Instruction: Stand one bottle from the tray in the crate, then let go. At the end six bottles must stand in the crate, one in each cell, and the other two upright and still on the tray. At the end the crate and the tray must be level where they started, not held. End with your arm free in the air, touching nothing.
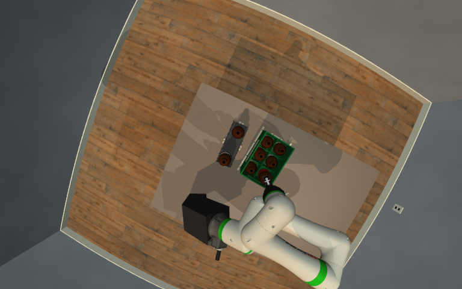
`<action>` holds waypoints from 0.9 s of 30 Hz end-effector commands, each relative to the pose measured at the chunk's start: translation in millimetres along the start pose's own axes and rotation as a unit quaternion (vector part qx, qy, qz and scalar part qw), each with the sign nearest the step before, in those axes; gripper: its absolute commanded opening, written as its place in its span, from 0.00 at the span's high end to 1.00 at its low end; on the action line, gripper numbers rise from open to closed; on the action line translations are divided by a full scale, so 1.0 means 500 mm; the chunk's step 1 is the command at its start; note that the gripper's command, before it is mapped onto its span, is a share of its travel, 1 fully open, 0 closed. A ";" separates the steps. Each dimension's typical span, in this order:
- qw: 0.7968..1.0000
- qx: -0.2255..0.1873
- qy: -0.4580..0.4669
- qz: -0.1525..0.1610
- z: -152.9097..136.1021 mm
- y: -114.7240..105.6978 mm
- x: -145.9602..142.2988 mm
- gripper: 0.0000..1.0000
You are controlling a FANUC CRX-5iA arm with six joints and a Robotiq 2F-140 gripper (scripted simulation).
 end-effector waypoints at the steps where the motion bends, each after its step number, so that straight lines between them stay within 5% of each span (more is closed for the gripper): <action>1: 1.000 0.000 0.000 0.000 0.000 0.001 0.000 1.00; 27: 1.000 0.000 0.000 0.000 0.000 0.052 0.000 1.00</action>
Point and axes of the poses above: the point where the finger pads meet when closed, its own y axis out along the fingers, its own x axis across the jaws, z = x × y, the point moved 4 cm from there along -y, back along the fingers, and after that the axes turned 7 degrees about -y, right-handed, at the moved point
